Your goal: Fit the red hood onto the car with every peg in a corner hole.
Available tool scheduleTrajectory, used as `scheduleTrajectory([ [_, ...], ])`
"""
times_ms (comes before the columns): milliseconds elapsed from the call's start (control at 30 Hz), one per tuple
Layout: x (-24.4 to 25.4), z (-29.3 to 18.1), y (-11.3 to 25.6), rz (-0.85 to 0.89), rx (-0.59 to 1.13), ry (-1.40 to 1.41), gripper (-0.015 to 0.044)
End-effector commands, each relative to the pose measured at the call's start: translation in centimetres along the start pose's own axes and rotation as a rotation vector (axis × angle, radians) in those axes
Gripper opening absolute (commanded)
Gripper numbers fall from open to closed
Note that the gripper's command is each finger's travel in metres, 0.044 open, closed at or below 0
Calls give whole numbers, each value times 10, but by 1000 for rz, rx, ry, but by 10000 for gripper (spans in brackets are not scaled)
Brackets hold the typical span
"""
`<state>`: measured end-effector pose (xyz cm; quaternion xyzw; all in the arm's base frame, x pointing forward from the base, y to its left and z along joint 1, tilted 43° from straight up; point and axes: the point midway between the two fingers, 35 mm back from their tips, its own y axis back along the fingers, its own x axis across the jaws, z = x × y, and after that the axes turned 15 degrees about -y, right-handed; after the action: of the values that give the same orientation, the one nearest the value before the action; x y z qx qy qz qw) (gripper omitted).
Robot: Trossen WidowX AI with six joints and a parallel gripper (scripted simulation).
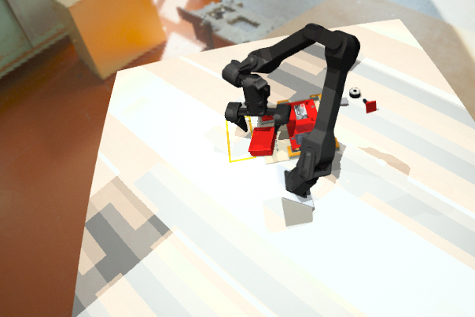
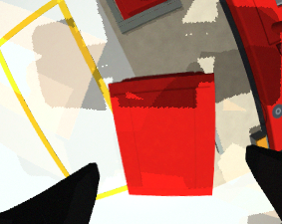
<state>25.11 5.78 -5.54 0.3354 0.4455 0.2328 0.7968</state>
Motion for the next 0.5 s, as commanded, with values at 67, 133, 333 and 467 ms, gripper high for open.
scheduleTrajectory([
  [67,-1,-1,-6,-6,-2,5,440],
  [133,-1,-1,-7,-6,-2,5,440],
  [333,-1,-1,-11,-7,-2,5,440],
  [467,-1,-1,-14,-7,-2,5,440],
])
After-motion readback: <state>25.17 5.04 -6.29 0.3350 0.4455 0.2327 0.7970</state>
